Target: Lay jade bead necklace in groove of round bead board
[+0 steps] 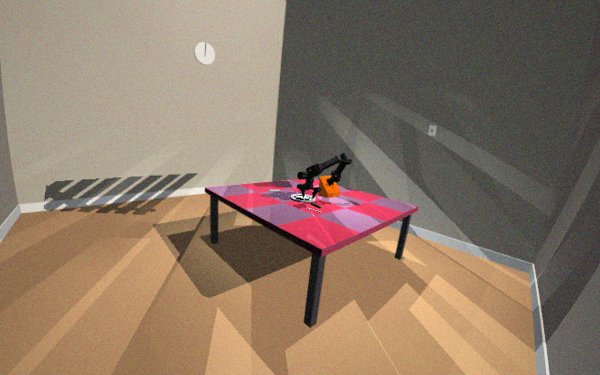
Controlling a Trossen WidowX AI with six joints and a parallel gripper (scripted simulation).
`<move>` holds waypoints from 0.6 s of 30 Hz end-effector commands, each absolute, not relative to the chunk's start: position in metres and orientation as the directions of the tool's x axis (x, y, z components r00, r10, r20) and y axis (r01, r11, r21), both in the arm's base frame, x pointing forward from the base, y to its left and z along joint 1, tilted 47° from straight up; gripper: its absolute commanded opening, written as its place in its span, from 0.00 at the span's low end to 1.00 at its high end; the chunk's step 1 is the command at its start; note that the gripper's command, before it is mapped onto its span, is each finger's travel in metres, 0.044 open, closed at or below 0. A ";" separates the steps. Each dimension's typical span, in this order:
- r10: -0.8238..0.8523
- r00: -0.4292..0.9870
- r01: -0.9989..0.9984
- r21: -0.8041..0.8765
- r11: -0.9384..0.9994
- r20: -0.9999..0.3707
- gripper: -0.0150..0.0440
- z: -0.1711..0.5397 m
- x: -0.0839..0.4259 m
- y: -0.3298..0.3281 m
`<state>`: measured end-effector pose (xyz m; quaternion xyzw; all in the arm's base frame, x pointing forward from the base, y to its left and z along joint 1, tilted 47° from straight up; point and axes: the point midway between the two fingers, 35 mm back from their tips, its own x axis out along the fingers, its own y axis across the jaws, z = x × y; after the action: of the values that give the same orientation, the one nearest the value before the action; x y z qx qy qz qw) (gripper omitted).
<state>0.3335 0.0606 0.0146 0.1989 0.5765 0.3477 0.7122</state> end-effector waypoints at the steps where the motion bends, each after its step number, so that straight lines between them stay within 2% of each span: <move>1: 0.726 0.095 -0.266 0.685 0.678 -0.681 1.00 0.016 0.333 0.060; 18: 0.727 0.097 -0.267 0.686 0.677 -0.680 1.00 0.017 0.333 0.058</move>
<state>0.3330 0.0585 0.0158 0.1997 0.5761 0.3467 0.7127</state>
